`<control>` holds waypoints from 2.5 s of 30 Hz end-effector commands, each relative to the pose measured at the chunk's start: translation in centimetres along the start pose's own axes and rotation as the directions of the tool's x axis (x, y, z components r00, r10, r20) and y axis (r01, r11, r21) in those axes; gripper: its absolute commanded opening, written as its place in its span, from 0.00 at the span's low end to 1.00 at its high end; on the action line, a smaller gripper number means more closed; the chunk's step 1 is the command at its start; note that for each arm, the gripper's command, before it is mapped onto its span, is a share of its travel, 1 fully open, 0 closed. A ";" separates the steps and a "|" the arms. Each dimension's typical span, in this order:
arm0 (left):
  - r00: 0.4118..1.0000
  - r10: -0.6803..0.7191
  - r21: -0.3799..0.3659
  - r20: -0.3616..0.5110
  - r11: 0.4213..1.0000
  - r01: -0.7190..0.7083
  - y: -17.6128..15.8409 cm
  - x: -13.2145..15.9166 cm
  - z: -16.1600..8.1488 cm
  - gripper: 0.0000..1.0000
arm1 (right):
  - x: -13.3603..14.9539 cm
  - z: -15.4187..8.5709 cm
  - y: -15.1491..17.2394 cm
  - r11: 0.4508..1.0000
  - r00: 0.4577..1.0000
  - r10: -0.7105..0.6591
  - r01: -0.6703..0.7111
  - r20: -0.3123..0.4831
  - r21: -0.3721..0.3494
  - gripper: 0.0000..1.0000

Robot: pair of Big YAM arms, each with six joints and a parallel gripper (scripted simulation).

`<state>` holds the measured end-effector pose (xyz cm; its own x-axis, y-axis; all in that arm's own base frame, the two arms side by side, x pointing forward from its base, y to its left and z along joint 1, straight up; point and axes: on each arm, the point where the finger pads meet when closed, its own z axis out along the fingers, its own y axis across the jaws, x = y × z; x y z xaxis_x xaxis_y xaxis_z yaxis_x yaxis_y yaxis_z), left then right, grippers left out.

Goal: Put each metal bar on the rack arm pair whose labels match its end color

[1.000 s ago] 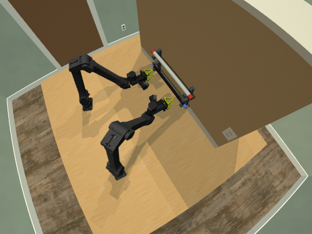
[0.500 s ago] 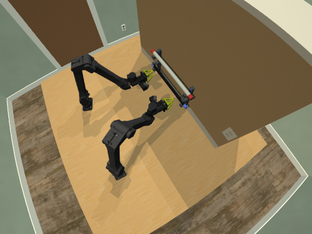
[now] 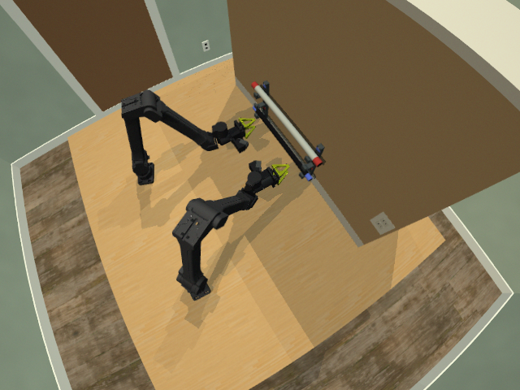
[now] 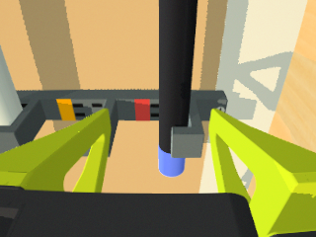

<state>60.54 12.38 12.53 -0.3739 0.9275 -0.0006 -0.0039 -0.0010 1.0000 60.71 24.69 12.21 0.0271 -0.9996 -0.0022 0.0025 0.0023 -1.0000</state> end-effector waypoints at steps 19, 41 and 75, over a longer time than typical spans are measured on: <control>1.000 -0.014 -0.016 -0.012 1.000 0.014 -1.2 0.8 0.3 0.58 | -0.5 0.2 0.0 0.999 1.000 0.024 -0.024 0.001 0.027 0.58; 1.000 -0.014 -0.014 -0.012 1.000 0.014 -1.4 0.8 1.9 0.58 | -0.6 1.9 0.1 0.999 1.000 0.023 -0.023 0.004 0.026 0.58; 1.000 -0.013 -0.006 -0.013 1.000 0.013 -1.1 0.7 5.3 0.58 | -0.4 5.3 -0.7 0.999 1.000 0.025 -0.025 -0.003 0.032 0.58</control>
<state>64.06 13.79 11.52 -0.3743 0.9273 -0.0012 -0.0070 -0.0015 1.0000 64.29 25.09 11.30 0.0302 -0.9995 -0.0009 0.0000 0.0009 -1.0000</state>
